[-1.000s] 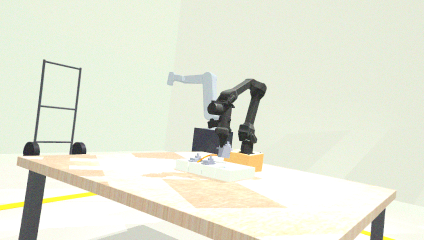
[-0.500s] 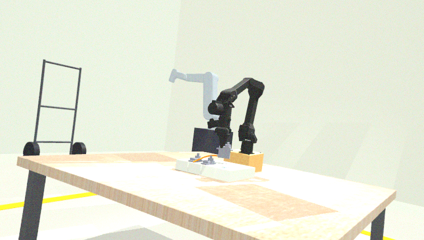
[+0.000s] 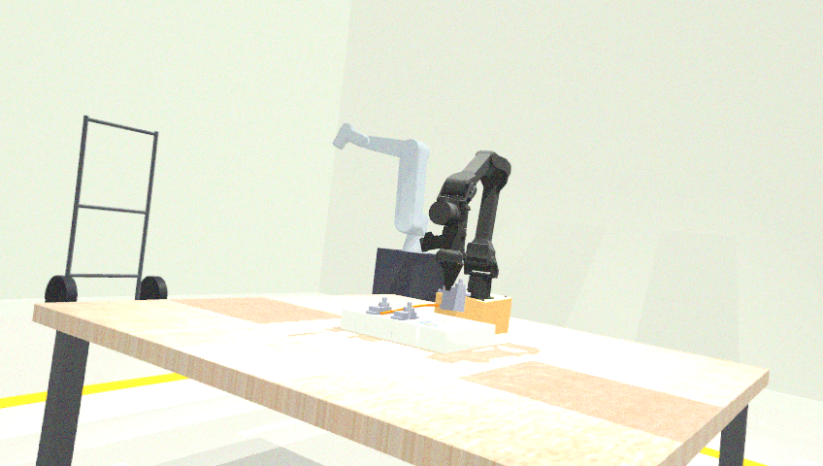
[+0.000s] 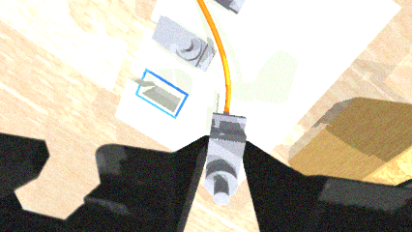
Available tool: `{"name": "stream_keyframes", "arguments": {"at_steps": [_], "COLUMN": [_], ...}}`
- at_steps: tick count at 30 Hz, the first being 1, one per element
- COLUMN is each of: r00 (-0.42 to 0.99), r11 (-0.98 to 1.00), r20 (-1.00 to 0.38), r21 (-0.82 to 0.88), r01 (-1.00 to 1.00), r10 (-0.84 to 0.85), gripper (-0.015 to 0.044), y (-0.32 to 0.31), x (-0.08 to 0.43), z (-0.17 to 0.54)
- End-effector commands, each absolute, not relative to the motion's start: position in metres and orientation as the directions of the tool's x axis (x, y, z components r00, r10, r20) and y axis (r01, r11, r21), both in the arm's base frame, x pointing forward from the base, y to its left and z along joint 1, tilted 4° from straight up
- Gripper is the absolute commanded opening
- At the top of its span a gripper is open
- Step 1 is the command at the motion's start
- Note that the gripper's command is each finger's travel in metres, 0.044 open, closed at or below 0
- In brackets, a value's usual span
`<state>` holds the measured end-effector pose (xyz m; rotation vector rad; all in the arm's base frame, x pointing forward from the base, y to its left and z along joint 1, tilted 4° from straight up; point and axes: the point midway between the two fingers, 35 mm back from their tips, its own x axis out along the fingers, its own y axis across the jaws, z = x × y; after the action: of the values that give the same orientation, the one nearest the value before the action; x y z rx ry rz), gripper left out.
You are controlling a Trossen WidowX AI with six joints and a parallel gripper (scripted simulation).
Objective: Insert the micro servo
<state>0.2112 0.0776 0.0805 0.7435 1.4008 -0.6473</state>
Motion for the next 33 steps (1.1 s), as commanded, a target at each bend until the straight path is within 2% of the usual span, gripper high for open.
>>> {"name": "stream_keyframes", "arguments": {"at_steps": [1, 6, 11, 22, 33], "r00": [0.077, 0.077, 0.077, 0.077, 0.077], "r11": [0.617, 0.63, 0.727, 0.929, 0.999], "r20": [-0.997, -0.997, -0.997, -0.997, -0.997], "r21": [0.08, 0.08, 0.076, 0.058, 0.032], "r01": [0.783, 0.772, 0.683, 0.365, -0.005], "r10": [0.032, 0.032, 0.032, 0.032, 0.032], "gripper": [0.0, 0.0, 0.0, 0.0, 0.0], "y": [0.0927, 0.0979, 0.0979, 0.098, 0.098], "x": [0.2085, 0.2072, 0.2072, 0.2071, 0.2071], "z": [0.0815, 0.0815, 0.0815, 0.0816, 0.0816]}}
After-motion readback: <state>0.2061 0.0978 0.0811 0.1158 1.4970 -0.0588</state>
